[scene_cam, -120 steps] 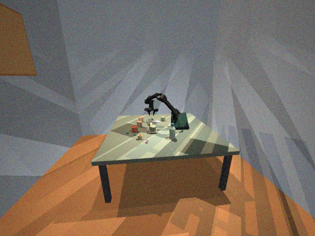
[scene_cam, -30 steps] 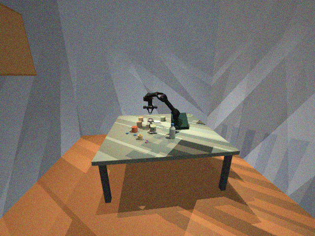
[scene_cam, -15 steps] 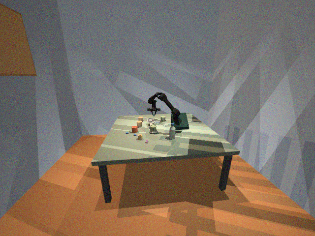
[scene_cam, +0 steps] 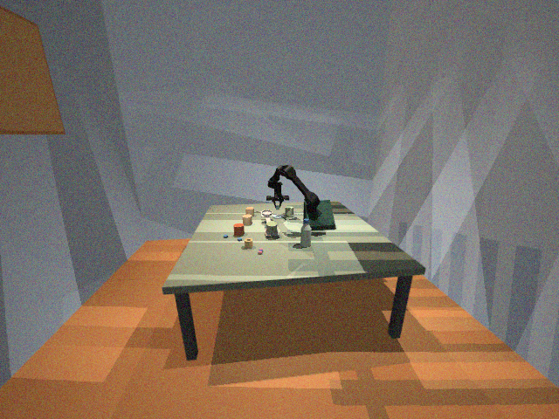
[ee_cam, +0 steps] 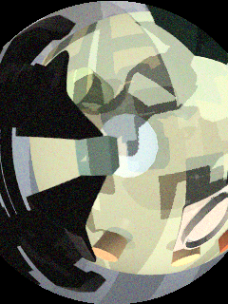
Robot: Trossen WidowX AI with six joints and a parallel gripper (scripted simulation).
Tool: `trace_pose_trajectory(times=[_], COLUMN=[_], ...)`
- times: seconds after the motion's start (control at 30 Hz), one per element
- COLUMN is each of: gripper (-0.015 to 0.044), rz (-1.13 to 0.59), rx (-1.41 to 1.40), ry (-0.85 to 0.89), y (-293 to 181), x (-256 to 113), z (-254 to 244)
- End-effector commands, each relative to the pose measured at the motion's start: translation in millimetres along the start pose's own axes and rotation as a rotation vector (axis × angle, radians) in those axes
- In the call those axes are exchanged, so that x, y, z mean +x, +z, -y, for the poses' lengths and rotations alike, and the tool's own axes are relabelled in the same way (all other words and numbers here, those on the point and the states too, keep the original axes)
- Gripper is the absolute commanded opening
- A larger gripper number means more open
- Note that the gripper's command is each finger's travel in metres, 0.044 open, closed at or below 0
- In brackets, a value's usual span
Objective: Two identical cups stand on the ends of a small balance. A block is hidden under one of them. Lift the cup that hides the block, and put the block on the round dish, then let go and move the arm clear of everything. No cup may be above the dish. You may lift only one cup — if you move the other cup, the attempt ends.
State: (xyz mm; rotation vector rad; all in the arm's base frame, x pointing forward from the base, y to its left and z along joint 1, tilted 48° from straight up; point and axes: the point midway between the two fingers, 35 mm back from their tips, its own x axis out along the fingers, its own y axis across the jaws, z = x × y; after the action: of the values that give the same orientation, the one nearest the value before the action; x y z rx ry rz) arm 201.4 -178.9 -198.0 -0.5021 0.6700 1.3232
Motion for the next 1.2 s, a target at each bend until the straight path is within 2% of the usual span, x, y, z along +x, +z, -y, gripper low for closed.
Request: trace_pose_trajectory(times=[0.0,0.17,0.97,1.17], gripper=[0.0000,0.0000,0.0000,0.0157], rz=[0.009,0.010,0.011,0.000], rx=[0.001,0.001,0.001,-0.010], ry=[0.010,0.010,0.010,0.006], y=[0.2,1.1,1.7,0.2], x=[18.1,42.7,64.4,57.3], z=[-4.0,-4.7,-5.0,-2.1])
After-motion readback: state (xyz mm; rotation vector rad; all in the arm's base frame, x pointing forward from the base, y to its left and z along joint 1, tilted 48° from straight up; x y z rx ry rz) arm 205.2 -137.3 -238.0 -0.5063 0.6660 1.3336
